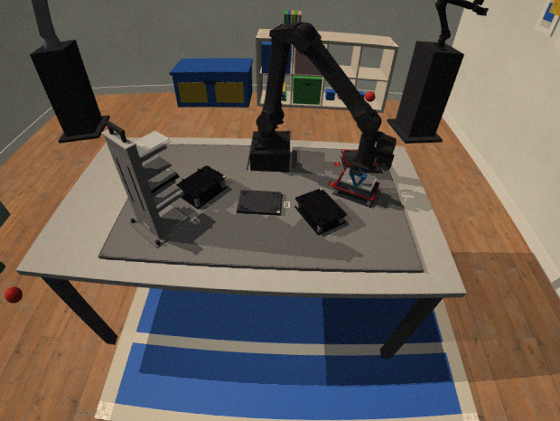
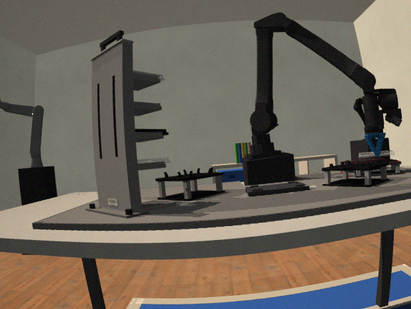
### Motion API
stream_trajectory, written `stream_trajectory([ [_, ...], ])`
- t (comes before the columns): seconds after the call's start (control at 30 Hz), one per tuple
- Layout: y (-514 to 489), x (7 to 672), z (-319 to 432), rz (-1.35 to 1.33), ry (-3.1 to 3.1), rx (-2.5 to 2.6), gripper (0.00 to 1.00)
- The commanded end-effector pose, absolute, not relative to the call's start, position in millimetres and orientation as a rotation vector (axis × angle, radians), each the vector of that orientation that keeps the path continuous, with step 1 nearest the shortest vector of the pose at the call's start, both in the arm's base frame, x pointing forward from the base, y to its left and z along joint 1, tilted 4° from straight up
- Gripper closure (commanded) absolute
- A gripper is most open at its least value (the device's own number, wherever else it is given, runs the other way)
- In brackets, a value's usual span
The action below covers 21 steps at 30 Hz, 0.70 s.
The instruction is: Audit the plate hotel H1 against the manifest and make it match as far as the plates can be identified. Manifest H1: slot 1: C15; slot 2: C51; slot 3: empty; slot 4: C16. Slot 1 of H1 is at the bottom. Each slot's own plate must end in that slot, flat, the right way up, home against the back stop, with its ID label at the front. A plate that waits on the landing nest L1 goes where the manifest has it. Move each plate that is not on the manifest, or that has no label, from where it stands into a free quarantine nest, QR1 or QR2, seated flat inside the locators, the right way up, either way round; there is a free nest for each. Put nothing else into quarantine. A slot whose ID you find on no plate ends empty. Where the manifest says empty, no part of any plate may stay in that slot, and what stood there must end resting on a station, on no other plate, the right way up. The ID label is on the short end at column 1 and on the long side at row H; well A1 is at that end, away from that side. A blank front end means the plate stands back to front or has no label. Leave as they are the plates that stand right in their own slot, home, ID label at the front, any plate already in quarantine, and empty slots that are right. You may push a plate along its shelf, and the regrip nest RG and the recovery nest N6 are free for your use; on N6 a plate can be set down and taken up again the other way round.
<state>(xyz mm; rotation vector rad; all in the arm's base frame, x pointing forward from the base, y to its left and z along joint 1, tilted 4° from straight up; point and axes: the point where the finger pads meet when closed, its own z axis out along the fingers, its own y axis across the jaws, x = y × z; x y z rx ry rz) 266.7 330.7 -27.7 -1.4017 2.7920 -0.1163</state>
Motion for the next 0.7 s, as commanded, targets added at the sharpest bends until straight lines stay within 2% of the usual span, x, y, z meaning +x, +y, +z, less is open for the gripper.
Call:
stream_trajectory([
  [0.0, 330.4, 272.1, -32.0, -0.112, 2.786, -1.399, 0.14],
  [0.67, 329.8, 272.8, -43.6, -0.112, 2.786, -1.399, 0.14],
])
